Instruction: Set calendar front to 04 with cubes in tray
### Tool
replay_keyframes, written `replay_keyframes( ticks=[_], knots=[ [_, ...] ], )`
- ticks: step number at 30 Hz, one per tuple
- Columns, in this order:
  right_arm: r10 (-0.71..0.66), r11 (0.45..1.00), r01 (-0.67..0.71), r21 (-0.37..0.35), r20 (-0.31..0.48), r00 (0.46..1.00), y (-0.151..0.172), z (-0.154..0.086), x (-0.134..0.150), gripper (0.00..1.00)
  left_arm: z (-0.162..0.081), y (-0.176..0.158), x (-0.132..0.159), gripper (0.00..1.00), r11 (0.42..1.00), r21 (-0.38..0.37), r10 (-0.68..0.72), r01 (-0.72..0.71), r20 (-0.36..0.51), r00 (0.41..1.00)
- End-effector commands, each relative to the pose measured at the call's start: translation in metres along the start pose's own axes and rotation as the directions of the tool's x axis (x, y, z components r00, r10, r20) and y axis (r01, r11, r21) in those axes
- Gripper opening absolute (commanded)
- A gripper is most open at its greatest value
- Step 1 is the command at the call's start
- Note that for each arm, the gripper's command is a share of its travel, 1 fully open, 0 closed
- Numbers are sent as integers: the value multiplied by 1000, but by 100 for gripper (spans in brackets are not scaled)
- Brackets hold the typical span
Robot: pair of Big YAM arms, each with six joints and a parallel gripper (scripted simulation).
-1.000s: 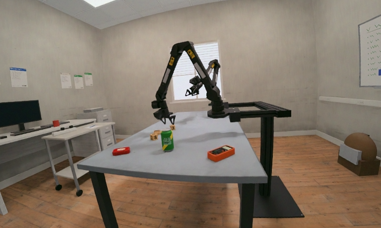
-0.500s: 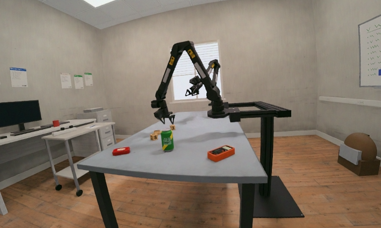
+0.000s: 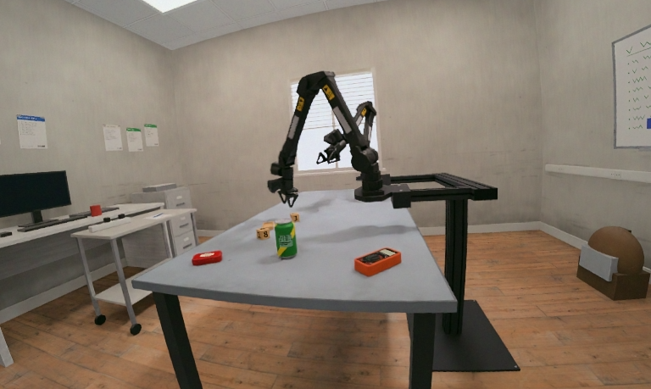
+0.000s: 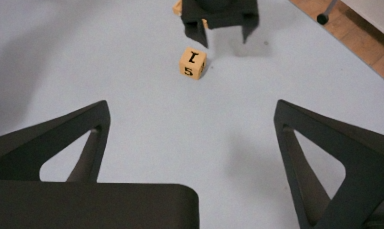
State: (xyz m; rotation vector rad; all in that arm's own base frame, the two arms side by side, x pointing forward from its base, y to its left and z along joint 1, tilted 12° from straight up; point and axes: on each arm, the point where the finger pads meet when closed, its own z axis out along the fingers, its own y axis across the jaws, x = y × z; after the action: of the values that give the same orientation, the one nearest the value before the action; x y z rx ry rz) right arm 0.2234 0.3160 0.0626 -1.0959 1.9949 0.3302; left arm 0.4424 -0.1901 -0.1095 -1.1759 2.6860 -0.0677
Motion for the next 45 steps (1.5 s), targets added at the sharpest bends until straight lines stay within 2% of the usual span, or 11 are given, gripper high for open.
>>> replay_keyframes(
  ticks=[1,5,7,14,21,24,27,30,33,37,45],
  knots=[
    [8,1000,-8,5,7,1000,-2,2,-6,100,22,-23,5,64,983,72,160,-170,122,980],
    [8,1000,-8,5,7,1000,-2,2,-6,100,30,-23,3,64,959,61,242,-276,327,914],
    [8,1000,-8,5,7,1000,-2,2,-6,100,30,-23,3,64,959,61,242,-276,327,914],
    [8,1000,-8,5,7,1000,-2,2,-6,100,23,-15,2,64,931,-9,292,-366,620,729],
    [8,1000,-8,5,7,1000,-2,2,-6,100,4,5,5,64,931,-70,274,-358,782,560],
    [8,1000,-8,5,7,1000,-2,2,-6,100,3,10,6,64,938,-62,252,-340,796,550],
    [8,1000,-8,5,7,1000,-2,2,-6,100,6,31,12,64,949,-80,234,-305,827,511],
    [8,1000,-8,5,7,1000,-2,2,-6,100,-5,35,36,64,944,-63,224,-325,846,485],
    [8,1000,-8,5,7,1000,-2,2,-6,100,12,64,48,64,907,-178,354,-382,813,462],
    [8,1000,-8,5,7,1000,-2,2,-6,100,24,92,45,64,884,-254,428,-393,780,457],
    [8,1000,-8,5,7,1000,-2,2,-6,100,19,79,40,64,899,-221,391,-378,795,465]
  ],
)
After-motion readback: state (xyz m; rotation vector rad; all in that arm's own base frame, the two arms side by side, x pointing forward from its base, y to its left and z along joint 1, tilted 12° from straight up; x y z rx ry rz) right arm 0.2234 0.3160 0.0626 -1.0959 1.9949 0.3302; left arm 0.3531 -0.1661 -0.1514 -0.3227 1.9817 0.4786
